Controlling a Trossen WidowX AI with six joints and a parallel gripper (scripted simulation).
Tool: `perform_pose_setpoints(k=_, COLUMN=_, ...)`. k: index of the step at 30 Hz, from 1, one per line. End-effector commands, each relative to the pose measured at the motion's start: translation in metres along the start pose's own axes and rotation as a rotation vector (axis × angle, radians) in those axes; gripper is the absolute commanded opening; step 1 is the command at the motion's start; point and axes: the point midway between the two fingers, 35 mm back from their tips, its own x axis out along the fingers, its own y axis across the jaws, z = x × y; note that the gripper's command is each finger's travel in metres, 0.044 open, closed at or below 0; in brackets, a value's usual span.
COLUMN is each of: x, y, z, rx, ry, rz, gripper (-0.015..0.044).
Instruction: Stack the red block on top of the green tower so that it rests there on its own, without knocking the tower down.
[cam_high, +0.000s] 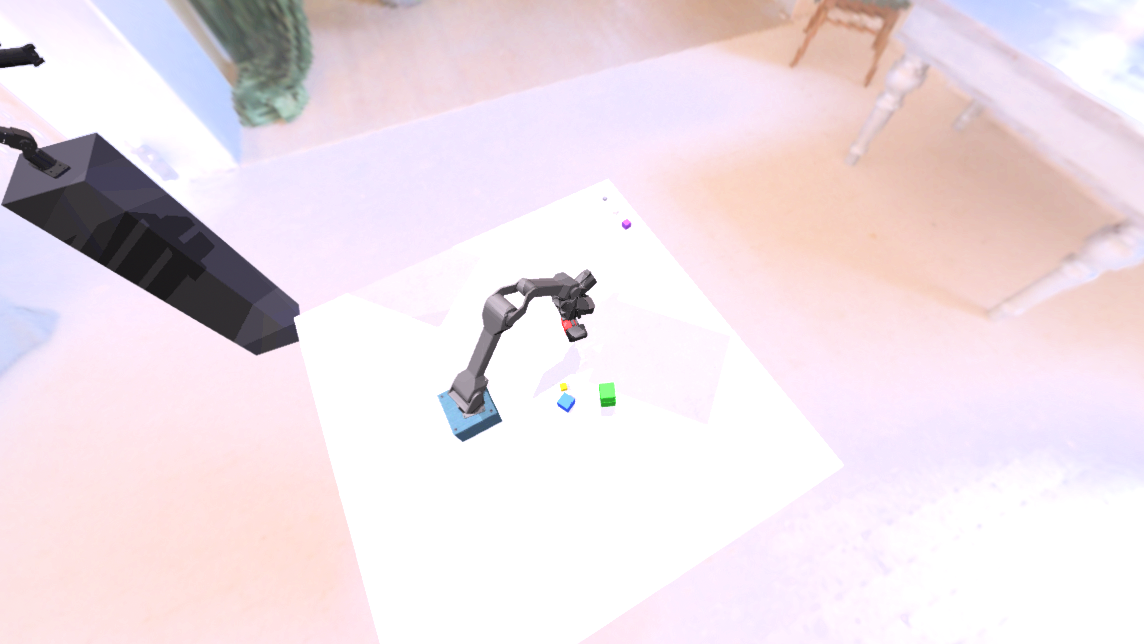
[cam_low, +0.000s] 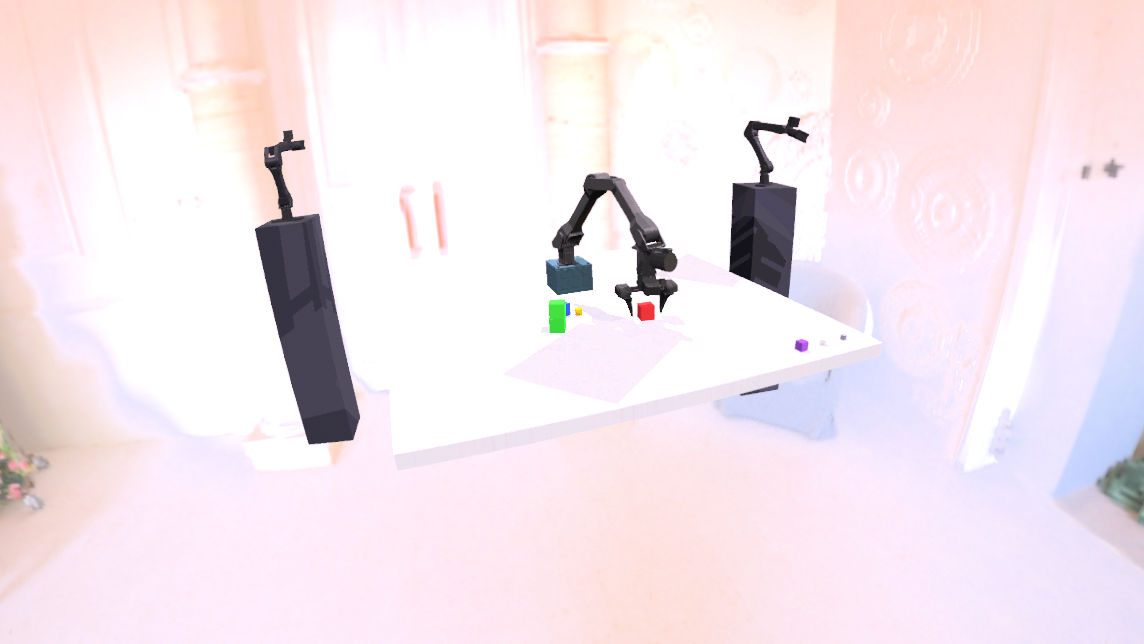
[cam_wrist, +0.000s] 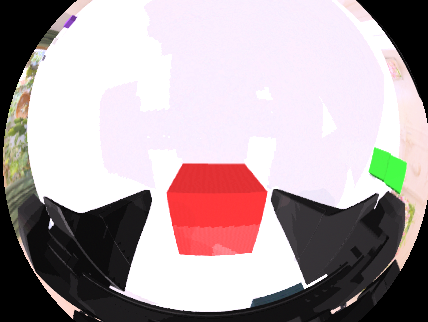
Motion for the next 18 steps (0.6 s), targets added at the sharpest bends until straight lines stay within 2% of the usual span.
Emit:
perform_pose_setpoints(k=1, x=0.0019, y=-0.0013, z=-0.0008, rx=0.004, ry=0.002, rz=-0.007, gripper=0.0440)
perform_pose_setpoints(k=5, x=0.0002, y=-0.0015, z=-0.0008, rx=0.000, ry=0.001, rz=0.000, gripper=0.0440)
perform_pose_setpoints(k=14, x=0.0002, y=-0.0015, z=-0.0008, rx=0.000, ry=0.001, rz=0.000, gripper=0.0204)
perform_pose_setpoints(k=18, x=0.0002, y=-0.0015, z=-0.0008, rx=0.000, ry=0.001, rz=0.000, gripper=0.0177)
